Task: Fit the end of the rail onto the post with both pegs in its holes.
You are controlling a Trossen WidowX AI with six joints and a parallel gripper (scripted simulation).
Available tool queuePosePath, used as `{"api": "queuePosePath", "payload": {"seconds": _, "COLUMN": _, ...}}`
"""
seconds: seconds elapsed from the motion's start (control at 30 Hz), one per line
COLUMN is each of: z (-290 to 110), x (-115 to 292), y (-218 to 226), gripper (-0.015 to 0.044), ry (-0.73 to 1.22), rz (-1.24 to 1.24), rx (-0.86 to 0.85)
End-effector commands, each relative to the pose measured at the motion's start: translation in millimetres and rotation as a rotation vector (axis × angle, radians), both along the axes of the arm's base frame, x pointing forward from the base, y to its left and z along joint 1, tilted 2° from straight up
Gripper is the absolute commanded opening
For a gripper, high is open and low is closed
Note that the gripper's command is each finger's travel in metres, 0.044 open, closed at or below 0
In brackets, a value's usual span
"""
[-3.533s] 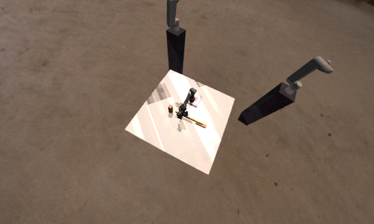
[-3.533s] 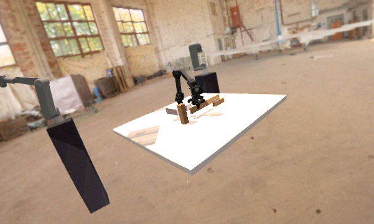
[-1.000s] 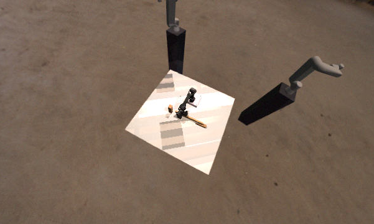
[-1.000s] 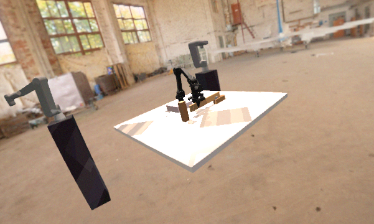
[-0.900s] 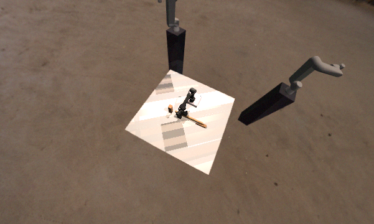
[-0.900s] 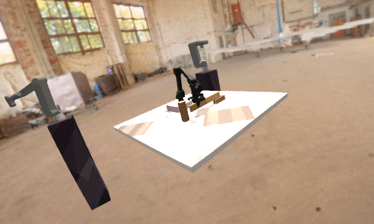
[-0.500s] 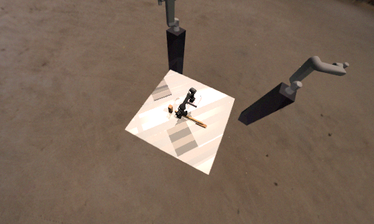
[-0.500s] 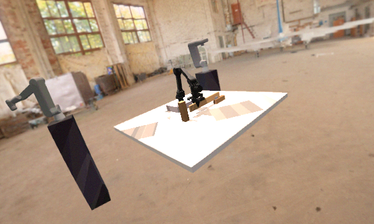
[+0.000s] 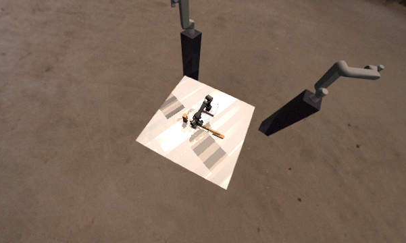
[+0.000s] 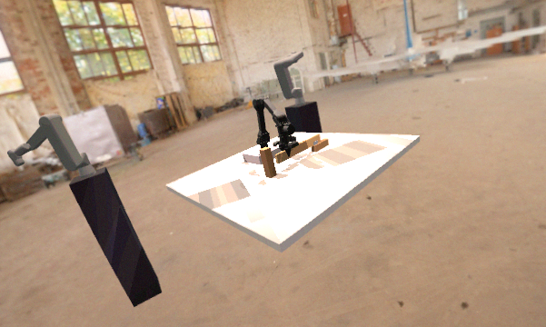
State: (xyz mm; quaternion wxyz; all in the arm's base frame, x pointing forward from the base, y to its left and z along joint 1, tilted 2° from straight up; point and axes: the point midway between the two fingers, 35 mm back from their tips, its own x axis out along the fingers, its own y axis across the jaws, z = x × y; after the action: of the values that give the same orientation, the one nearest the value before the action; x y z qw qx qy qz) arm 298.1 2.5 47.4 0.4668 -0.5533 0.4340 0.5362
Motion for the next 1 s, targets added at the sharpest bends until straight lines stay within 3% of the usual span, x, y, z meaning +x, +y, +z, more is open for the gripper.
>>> {"api": "queuePosePath", "payload": {"seconds": 0.0, "z": 0.3, "x": 0.9, "y": -1.6, "gripper": 0.0, "ry": -0.002, "rz": 0.003, "rx": 0.001}}
{"api": "queuePosePath", "payload": {"seconds": 0.97, "z": 0.5, "x": 2.7, "y": -10.3, "gripper": 0.0, "ry": -0.002, "rz": 0.003, "rx": 0.0}}
